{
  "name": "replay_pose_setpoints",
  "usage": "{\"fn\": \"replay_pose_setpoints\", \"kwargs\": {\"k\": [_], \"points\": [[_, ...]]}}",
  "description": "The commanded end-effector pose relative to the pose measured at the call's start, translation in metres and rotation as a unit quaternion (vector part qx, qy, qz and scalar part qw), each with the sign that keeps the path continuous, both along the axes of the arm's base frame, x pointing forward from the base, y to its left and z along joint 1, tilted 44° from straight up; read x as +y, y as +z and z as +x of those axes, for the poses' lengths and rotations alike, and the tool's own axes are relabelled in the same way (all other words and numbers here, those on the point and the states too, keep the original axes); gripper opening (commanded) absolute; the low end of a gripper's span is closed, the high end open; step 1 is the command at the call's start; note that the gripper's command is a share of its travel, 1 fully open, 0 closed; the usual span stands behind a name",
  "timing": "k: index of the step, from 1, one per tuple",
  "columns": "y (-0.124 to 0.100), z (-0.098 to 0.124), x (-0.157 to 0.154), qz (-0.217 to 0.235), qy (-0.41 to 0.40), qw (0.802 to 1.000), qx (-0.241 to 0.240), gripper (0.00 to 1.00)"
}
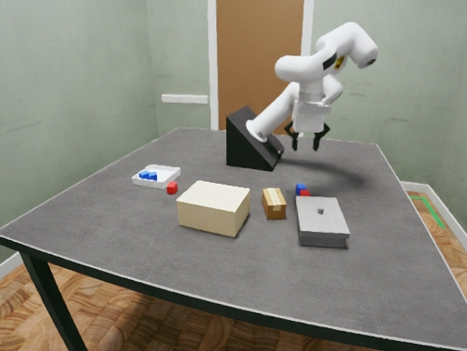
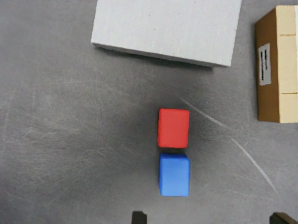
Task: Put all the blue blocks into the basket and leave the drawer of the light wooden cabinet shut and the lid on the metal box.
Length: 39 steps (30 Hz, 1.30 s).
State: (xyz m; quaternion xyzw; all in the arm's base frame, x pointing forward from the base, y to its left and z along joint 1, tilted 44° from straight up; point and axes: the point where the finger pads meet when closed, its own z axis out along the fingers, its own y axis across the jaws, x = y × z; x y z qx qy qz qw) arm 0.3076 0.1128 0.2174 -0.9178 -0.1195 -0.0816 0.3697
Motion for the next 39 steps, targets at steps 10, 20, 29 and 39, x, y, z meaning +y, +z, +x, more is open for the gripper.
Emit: {"fn": "replay_pose_setpoints", "kwargs": {"k": [10,20,29,39], "points": [[0.0020,-0.0018,0.0003,0.000,-0.003,1.000,-0.004,0.73],[0.0020,-0.0018,0.0003,0.000,-0.003,1.000,-0.004,0.67],[0.0020,-0.0018,0.0003,0.000,-0.003,1.000,-0.004,0.67],[0.0020,-0.0018,0.0003,0.000,-0.003,1.000,-0.004,0.67]]}}
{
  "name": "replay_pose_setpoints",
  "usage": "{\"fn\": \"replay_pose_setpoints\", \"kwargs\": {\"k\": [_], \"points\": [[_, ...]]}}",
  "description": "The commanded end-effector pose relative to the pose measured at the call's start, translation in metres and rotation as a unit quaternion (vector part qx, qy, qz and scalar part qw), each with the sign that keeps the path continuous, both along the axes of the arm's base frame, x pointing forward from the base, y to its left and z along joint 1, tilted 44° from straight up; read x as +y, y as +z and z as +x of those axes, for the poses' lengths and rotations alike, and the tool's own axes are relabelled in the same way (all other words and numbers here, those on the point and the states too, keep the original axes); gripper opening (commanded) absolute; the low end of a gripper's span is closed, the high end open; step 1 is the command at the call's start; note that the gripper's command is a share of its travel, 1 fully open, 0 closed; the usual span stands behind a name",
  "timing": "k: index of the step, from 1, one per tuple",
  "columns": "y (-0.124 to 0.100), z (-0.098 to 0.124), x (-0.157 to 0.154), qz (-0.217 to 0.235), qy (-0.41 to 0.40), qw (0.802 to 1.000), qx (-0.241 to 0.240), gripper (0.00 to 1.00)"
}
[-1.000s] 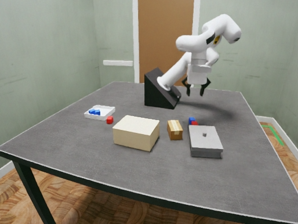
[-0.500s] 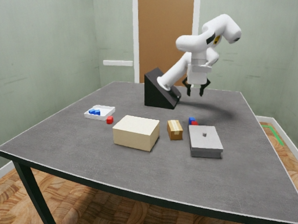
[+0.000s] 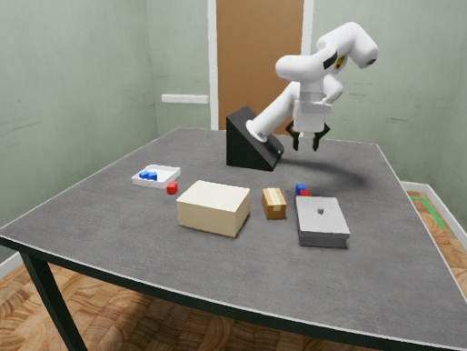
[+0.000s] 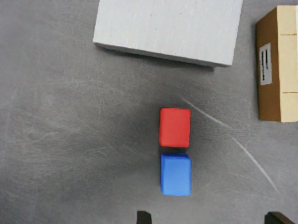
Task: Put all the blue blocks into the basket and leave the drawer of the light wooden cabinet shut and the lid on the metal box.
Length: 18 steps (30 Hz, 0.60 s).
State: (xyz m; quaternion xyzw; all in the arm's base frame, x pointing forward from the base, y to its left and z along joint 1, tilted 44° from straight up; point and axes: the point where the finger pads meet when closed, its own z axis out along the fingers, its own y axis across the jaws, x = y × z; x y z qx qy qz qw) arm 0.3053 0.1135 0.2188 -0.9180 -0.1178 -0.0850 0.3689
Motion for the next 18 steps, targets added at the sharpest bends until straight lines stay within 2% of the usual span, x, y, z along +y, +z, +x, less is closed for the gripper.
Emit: {"fn": "replay_pose_setpoints", "kwargs": {"k": [1,18], "points": [[0.0006,0.0005,-0.0004,0.000,0.000,1.000,-0.001,0.67],[-0.0025,0.0009,0.0027,0.000,0.000,1.000,-0.001,0.67]]}}
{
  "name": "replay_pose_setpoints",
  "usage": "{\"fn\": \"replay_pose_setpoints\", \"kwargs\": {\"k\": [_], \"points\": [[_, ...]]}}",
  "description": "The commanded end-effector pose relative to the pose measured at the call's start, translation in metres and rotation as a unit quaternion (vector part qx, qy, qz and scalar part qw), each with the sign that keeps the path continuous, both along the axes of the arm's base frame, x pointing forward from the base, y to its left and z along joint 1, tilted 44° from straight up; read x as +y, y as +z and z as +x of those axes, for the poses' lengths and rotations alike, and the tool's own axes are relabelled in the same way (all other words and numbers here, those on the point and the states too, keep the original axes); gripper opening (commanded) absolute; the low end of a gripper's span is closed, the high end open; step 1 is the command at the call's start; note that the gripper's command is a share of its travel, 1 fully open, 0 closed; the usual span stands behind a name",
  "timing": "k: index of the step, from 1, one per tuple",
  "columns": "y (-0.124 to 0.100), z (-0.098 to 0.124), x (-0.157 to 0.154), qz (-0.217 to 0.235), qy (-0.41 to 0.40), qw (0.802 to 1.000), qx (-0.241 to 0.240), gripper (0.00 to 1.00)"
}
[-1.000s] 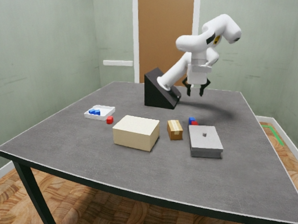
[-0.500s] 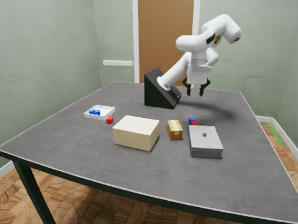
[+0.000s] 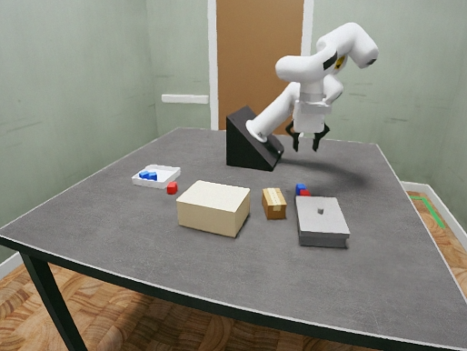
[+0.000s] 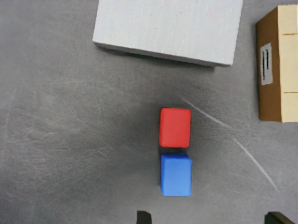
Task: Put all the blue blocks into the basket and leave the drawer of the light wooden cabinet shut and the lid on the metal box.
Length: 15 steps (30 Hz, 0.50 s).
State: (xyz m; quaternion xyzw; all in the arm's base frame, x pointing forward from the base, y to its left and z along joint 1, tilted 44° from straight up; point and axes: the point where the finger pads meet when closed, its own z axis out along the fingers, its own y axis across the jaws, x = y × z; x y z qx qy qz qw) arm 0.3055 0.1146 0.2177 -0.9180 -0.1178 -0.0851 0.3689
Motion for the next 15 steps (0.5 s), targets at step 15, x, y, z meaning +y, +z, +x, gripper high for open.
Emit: {"fn": "replay_pose_setpoints", "kwargs": {"k": [15], "points": [[-0.024,0.003,0.023,0.000,0.000,1.000,-0.001,0.67]]}}
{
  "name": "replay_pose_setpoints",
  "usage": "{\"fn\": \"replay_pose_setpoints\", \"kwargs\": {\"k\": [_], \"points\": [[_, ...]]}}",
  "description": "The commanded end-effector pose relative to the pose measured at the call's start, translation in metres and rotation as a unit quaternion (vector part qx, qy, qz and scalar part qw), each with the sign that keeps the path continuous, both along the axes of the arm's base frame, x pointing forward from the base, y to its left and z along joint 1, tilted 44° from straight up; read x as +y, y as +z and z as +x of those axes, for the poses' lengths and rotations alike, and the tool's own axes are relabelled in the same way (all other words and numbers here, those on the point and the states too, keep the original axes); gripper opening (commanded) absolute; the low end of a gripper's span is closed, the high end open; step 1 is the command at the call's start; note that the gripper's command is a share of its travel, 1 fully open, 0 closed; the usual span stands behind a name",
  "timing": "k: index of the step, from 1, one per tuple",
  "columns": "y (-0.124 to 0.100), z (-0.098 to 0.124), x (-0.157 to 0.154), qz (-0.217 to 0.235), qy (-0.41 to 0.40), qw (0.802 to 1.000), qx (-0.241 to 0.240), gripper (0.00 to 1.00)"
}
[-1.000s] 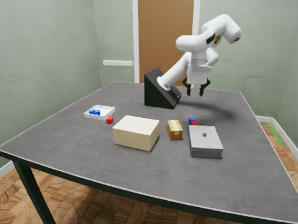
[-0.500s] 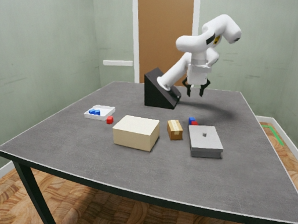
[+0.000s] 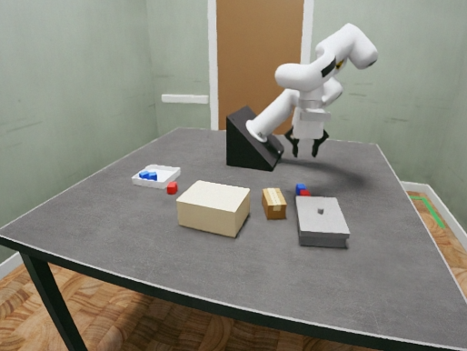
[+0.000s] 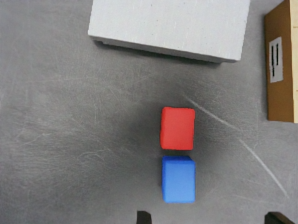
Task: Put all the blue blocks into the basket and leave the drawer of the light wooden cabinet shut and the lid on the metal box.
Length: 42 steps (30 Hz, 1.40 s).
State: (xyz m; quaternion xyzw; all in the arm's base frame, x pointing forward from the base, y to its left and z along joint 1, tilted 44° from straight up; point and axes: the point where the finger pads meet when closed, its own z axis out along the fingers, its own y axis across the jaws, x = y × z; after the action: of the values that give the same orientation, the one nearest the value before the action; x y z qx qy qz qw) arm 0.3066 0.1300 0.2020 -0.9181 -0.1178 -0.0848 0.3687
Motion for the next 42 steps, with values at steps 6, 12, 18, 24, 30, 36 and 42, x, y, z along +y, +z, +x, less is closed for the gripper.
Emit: {"fn": "replay_pose_setpoints", "kwargs": {"k": [6,12,18,24,30,36,42], "points": [[-0.018,0.003,0.018,0.000,0.000,1.000,-0.001,0.67],[-0.035,0.004,0.035,0.000,0.000,1.000,-0.001,0.67],[-0.051,0.006,0.051,0.000,0.000,1.000,-0.001,0.67],[-0.060,0.007,0.059,0.000,0.000,1.000,-0.001,0.67],[-0.068,0.007,0.067,0.000,0.000,1.000,-0.001,0.67],[-0.071,0.008,0.070,0.000,0.000,1.000,-0.001,0.67],[-0.071,0.008,0.071,0.000,0.000,1.000,-0.001,0.67]]}}
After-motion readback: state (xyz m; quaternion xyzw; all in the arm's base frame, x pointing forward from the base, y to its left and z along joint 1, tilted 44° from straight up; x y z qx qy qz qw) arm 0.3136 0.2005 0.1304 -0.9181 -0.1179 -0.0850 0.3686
